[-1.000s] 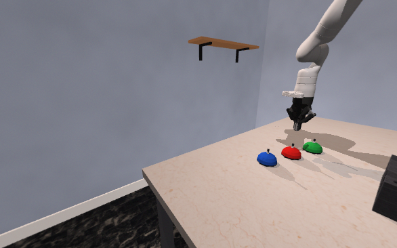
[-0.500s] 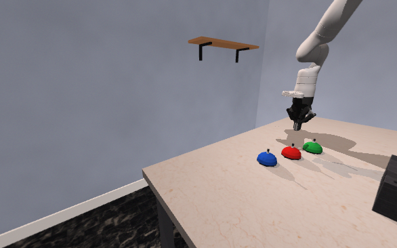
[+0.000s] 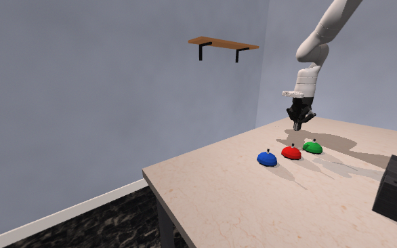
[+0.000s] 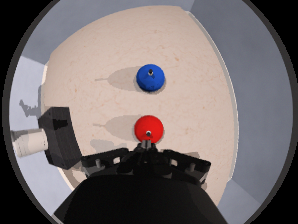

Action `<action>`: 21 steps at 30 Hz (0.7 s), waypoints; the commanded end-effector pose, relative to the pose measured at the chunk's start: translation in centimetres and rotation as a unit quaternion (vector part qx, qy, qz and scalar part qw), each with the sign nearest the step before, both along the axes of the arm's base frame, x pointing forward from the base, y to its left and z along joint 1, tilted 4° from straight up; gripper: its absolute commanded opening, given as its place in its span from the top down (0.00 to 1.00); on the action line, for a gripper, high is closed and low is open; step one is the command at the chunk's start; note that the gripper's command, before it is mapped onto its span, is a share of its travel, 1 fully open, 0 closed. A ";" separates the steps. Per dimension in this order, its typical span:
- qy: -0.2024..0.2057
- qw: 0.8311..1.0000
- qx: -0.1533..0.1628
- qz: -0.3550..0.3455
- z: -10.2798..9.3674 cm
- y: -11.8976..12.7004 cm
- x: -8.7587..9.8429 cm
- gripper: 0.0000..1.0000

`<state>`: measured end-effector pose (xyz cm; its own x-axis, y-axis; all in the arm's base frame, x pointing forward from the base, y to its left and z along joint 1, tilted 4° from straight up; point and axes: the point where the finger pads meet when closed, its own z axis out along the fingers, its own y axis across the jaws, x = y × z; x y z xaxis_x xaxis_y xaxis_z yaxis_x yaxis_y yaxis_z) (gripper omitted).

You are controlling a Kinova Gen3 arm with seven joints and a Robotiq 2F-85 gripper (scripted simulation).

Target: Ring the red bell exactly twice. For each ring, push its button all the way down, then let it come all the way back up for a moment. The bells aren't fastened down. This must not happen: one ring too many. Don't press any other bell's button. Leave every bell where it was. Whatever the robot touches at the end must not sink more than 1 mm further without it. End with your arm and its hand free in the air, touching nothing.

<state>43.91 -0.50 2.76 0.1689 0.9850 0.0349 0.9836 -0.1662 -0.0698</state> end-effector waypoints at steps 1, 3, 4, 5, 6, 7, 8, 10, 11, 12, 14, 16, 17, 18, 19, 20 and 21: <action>-0.001 1.000 0.000 0.000 0.1 0.0 0.1 1.00; -0.001 1.000 0.000 0.000 0.0 0.0 0.1 1.00; -0.001 1.000 0.000 0.000 0.0 0.0 0.1 1.00; -0.001 1.000 0.000 0.000 0.0 0.0 0.1 1.00; -0.001 1.000 0.000 0.000 -0.1 0.0 0.1 1.00; -0.001 1.000 0.000 0.000 -0.1 0.0 0.0 1.00; -0.001 1.000 0.000 0.000 -0.2 0.0 0.0 1.00; -0.001 1.000 0.000 -0.001 -0.4 0.0 0.0 1.00; -0.001 1.000 0.000 -0.001 -0.4 0.0 0.0 1.00; -0.001 1.000 0.000 -0.001 -0.4 0.0 0.0 1.00; -0.001 1.000 0.000 -0.001 -0.6 0.0 0.0 1.00; -0.001 1.000 0.000 -0.001 -0.8 0.0 0.0 1.00; -0.001 1.000 0.000 -0.001 -0.9 0.1 0.0 1.00; -0.001 1.000 0.000 -0.001 -1.0 0.1 0.0 1.00; -0.001 1.000 0.000 -0.001 -1.2 0.1 0.0 1.00; -0.001 1.000 0.000 -0.001 -1.3 0.1 0.0 1.00; -0.001 1.000 0.000 -0.001 -1.5 0.1 0.0 1.00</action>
